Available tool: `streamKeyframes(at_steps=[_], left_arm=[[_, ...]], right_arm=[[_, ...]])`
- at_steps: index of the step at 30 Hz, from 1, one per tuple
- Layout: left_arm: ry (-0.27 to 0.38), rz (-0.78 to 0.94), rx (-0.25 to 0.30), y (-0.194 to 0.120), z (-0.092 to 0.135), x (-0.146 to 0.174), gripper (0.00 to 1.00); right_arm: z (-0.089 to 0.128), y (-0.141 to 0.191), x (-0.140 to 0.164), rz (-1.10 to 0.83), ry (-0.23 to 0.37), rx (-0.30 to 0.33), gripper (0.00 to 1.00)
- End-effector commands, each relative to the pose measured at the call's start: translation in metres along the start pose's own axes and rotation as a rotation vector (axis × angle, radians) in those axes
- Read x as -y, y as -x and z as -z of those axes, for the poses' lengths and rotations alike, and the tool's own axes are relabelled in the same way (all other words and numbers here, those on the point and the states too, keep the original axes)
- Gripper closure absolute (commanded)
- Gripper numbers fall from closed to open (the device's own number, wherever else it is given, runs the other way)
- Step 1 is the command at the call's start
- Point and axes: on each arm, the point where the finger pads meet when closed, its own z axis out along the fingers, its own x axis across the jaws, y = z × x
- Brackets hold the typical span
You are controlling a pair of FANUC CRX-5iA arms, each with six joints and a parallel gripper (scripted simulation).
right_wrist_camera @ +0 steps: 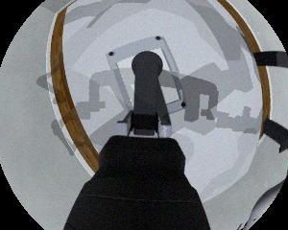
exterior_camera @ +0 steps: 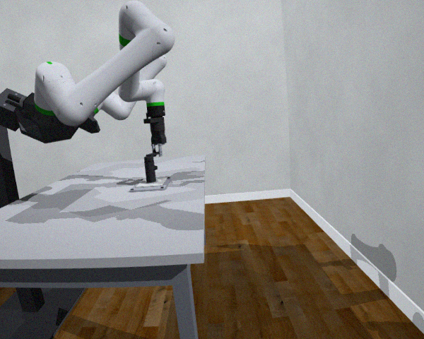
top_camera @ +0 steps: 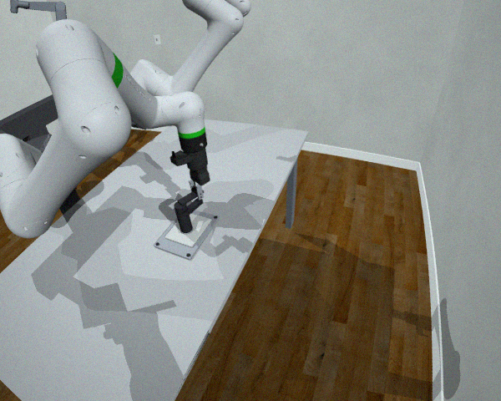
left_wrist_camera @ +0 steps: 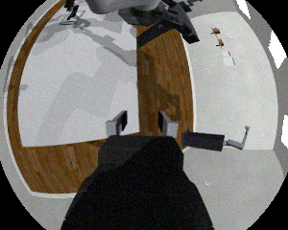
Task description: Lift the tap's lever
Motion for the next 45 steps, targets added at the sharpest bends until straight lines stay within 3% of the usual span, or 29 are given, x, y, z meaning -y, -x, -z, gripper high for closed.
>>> streamKeyframes(at_steps=[1,45], left_arm=[[0.002,0.001,0.0,-0.0002,0.0007,-0.0002,0.0],[0.002,0.001,0.0,-0.0002,0.0007,-0.0002,0.0]], right_arm=[[0.0009,0.0002,-0.0008,0.0,0.002,0.001,1.0],[0.007,0.0002,0.0006,0.0,0.002,0.001,1.0]])
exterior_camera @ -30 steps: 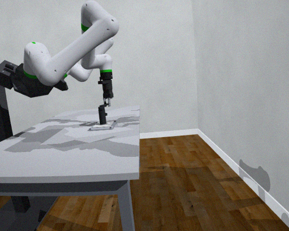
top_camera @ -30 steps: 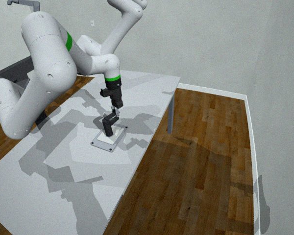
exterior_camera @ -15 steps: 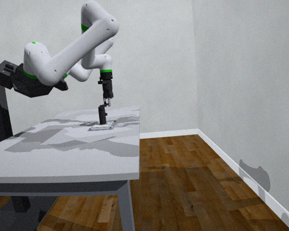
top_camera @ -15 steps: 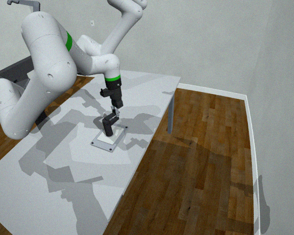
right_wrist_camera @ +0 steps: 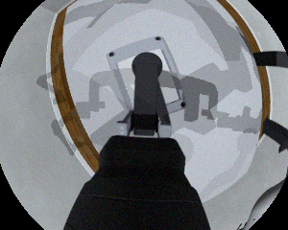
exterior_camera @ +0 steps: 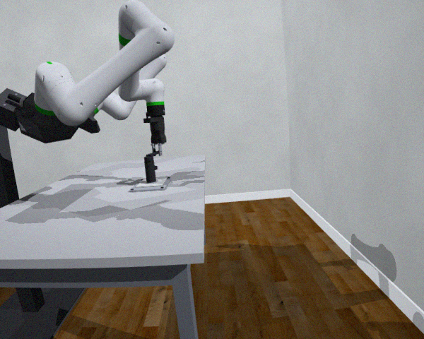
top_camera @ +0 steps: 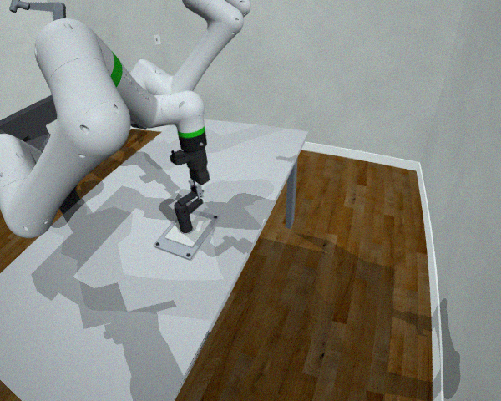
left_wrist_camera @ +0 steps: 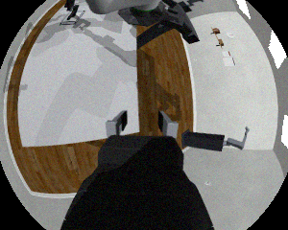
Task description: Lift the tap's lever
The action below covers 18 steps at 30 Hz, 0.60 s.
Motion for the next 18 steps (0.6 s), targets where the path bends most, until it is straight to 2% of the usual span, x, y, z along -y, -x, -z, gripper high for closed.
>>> streamKeyframes(at_steps=[1,7,18], left_arm=[[0.002,0.001,0.0,0.0,0.001,0.0,0.0],[0.002,0.001,0.0,0.0,0.001,0.0,0.0],[0.002,0.001,0.0,0.0,0.001,0.0,0.0]], right_arm=[[0.006,0.0,0.0,0.0,0.002,0.001,1.0],[0.019,0.0,0.006,0.0,0.002,0.001,1.0],[0.028,0.0,0.011,0.0,0.002,0.001,1.0]])
